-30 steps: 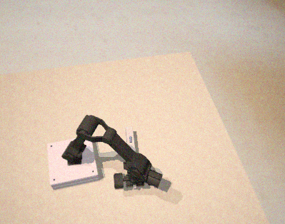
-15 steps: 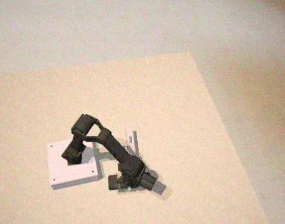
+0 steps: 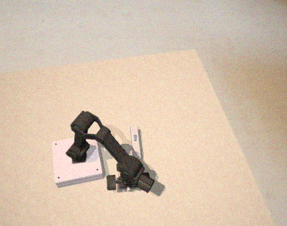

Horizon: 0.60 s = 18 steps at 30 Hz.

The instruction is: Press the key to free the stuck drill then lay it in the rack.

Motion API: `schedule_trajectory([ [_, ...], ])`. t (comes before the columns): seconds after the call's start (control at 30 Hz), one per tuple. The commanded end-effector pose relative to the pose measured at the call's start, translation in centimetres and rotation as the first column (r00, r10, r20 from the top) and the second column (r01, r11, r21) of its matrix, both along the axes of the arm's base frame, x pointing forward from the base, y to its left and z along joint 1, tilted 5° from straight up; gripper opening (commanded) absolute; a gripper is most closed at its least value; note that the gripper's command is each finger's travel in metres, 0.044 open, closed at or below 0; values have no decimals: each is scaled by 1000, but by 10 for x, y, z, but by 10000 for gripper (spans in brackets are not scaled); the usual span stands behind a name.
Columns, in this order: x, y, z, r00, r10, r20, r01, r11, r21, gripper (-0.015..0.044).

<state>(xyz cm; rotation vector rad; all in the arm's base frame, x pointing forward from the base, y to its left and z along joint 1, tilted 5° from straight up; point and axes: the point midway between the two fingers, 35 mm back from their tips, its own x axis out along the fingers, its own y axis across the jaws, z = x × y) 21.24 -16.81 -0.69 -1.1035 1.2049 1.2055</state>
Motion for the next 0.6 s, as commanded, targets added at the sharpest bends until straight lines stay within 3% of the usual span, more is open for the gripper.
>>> schedule_trajectory([
  [0.0,-7,-1,1,1000,5,-2,-5,1000,-4,0],
  [0.57,-16,-2,-16,1000,5,-2,-5,1000,-4,0],
])
